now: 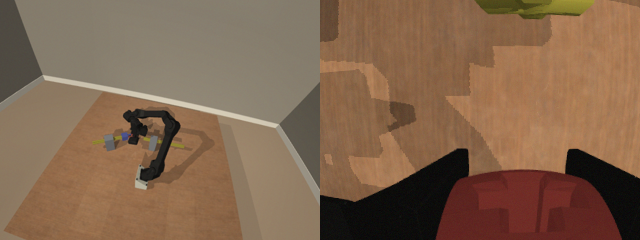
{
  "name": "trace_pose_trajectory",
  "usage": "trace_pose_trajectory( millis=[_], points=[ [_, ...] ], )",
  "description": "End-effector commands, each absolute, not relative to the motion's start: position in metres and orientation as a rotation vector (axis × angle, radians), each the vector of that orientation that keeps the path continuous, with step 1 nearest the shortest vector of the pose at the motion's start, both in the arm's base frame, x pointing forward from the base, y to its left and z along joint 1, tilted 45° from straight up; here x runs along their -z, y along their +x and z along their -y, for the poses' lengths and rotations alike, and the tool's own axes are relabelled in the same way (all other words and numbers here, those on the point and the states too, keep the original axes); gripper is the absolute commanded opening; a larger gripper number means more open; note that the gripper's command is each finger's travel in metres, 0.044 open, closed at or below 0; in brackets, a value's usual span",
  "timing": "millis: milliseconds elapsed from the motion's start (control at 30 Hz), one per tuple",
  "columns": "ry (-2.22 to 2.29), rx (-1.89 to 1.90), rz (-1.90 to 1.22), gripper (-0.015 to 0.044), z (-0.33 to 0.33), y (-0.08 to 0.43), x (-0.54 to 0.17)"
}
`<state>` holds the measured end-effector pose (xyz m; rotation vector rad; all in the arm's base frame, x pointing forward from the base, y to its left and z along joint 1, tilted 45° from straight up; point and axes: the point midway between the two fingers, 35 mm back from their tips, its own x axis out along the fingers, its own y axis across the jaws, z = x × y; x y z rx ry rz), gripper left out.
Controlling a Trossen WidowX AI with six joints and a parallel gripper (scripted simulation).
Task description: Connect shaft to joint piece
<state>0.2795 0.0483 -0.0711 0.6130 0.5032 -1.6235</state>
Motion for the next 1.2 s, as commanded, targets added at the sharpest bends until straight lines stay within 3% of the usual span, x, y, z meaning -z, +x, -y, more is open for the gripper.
trace_pose_trajectory(
  millis=[0, 100, 200, 567, 1167],
  points=[
    [0.613, 1.623, -0.505, 0.0052, -0.048, 0.279, 0.071],
    [0.613, 1.623, -0.505, 0.0131, -0.048, 0.279, 0.071],
    [0.613, 1.623, -0.505, 0.0147, -0.048, 0.279, 0.071],
    [0.613, 1.623, -0.505, 0.0436, -0.048, 0.279, 0.071],
    [0.752, 1.582, -0.634, 0.044, -0.062, 0.281, 0.053]
  ],
)
